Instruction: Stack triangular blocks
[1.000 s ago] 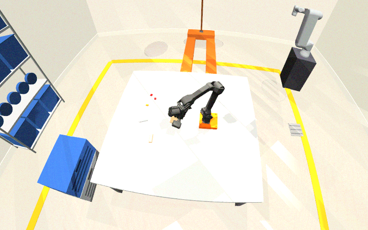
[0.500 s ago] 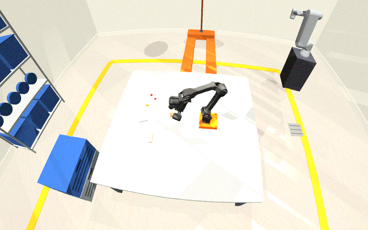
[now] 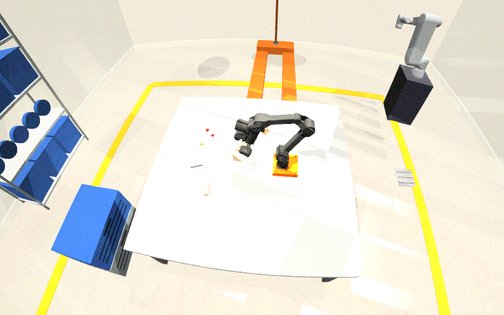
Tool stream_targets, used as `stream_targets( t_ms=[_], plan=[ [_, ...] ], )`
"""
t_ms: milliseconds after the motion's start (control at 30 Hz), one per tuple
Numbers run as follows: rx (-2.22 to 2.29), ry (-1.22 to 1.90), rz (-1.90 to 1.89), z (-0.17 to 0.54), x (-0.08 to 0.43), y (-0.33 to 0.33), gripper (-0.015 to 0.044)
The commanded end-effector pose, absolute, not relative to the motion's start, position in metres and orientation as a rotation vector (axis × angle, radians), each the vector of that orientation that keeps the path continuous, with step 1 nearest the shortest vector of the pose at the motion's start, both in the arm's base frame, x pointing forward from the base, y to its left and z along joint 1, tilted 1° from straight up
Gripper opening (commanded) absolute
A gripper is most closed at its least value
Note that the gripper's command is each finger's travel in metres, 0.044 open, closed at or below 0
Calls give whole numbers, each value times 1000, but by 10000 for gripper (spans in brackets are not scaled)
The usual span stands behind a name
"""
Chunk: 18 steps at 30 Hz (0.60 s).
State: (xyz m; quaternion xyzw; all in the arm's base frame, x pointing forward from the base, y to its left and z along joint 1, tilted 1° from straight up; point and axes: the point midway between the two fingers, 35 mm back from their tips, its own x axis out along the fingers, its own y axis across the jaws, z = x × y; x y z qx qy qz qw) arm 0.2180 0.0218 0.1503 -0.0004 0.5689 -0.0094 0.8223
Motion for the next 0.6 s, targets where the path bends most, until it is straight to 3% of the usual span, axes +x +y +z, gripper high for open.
stream_targets(
  t_ms=[0,567],
  plan=[
    [-1,1187,-14,159,216,12,0],
    [-9,1169,-17,159,217,-17,0]
  ],
)
